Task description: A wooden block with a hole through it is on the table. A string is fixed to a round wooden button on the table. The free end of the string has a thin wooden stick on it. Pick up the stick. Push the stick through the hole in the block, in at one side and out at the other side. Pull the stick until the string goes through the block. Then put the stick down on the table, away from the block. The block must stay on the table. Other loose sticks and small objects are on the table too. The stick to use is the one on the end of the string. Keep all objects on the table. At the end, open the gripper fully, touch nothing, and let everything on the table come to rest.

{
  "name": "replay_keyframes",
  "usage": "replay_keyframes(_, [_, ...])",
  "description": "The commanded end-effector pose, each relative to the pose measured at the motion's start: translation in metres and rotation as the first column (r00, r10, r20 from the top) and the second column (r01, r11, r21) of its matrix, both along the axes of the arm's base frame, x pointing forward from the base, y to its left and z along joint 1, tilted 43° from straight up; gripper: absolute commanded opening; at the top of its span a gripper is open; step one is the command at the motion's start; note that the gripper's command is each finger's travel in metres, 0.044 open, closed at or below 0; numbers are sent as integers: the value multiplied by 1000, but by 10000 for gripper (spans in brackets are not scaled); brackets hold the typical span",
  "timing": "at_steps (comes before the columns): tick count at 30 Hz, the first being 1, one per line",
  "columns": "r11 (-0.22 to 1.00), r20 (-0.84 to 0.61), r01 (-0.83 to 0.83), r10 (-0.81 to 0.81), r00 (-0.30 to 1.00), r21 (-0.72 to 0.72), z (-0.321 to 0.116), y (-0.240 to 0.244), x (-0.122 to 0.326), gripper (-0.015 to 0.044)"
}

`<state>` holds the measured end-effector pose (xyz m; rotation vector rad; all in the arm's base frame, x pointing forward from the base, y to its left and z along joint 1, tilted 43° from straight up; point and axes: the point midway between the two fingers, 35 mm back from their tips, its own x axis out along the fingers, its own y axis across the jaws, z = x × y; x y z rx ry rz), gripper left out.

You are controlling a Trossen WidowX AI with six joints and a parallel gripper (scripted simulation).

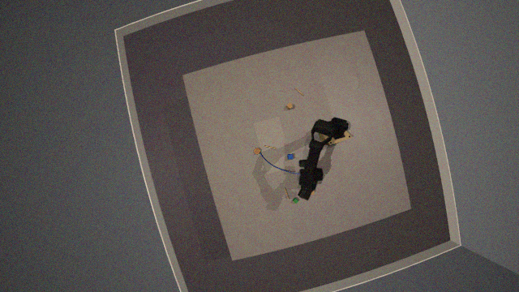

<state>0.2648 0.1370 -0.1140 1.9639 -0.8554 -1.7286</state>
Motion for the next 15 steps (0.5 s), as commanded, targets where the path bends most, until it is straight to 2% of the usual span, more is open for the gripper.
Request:
replay_keyframes(1, [1000,3,6,-6,1000,5,4,4,1,0])
replay_keyframes(15, [1000,0,-1,1,1000,0,11,10,-2,0])
